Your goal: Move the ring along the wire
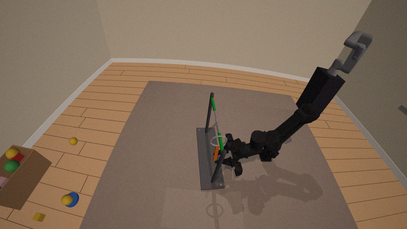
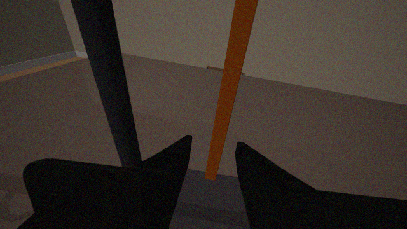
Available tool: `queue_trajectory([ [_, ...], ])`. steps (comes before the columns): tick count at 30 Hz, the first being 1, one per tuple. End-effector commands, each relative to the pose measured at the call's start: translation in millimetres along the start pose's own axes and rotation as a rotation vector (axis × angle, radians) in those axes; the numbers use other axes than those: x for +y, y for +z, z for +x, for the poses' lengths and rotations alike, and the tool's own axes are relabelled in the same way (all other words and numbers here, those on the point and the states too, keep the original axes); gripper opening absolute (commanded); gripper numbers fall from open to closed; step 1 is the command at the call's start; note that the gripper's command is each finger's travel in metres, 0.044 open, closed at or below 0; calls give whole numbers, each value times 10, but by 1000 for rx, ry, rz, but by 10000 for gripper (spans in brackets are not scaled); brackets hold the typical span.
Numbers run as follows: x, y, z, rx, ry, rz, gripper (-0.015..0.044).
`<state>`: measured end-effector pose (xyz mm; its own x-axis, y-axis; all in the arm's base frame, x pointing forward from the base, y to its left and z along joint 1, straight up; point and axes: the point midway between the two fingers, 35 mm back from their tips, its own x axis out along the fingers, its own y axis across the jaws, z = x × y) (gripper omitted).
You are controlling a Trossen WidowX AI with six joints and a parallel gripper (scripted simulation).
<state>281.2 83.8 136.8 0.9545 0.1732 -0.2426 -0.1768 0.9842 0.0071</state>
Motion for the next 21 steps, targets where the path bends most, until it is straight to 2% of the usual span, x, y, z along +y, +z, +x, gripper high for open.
queue_trajectory([
  [1,-10,-34,-70,7,-5,2,160],
  [21,-19,-60,-234,9,-7,4,160],
])
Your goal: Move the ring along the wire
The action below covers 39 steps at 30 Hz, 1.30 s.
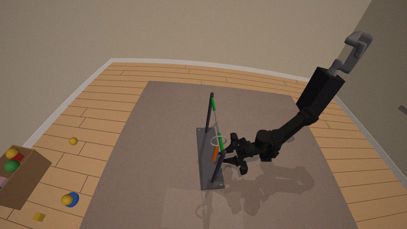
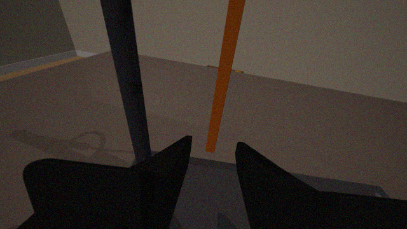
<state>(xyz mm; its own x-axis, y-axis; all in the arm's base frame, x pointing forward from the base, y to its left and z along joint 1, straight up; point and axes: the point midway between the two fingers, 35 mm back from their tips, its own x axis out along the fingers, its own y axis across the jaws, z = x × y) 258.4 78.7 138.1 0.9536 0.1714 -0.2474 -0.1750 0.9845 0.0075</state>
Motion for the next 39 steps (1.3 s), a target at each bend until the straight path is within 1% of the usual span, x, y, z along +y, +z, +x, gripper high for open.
queue_trajectory([
  [1,-9,-15,-4,4,-6,3,160],
  [11,-9,-15,-4,4,-6,3,160],
  [14,8,8,-78,2,0,0,239],
  [21,0,2,-440,5,0,0,423],
  [22,-6,-7,-482,5,0,0,440],
  [39,-12,-15,-515,5,0,0,440],
])
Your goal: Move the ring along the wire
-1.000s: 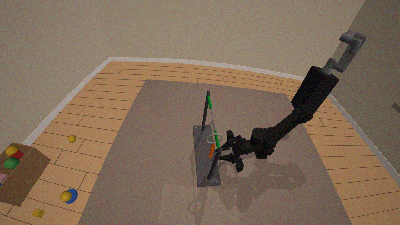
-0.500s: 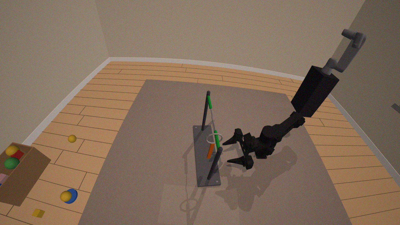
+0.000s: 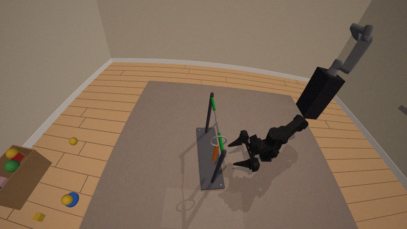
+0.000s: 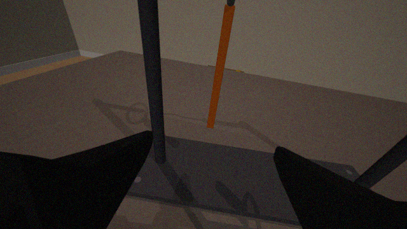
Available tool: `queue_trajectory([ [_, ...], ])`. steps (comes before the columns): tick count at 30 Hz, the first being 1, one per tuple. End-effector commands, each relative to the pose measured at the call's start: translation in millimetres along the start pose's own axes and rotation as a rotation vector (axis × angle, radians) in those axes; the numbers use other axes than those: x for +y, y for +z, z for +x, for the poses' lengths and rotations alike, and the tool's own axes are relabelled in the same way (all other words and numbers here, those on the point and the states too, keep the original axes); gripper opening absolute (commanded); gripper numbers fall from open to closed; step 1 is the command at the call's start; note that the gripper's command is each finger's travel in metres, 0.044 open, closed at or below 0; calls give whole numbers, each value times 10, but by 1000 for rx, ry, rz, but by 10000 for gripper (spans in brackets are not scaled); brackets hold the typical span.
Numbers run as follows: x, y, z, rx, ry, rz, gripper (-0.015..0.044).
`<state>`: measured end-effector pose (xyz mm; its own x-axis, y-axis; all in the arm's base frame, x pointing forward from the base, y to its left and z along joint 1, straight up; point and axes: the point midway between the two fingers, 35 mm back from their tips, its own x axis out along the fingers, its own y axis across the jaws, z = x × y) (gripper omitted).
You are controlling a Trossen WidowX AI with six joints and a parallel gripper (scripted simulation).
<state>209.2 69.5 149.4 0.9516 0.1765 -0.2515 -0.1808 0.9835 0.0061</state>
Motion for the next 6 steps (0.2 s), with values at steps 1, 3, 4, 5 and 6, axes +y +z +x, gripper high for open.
queue_trajectory([
  [1,-8,-1,-2,1,-5,3,440],
  [3,-8,-1,-2,1,-5,3,440],
  [4,-8,-1,-2,1,-5,3,440],
  [5,-8,-1,-2,1,-5,3,440],
  [6,-8,-1,-2,1,-5,3,440],
])
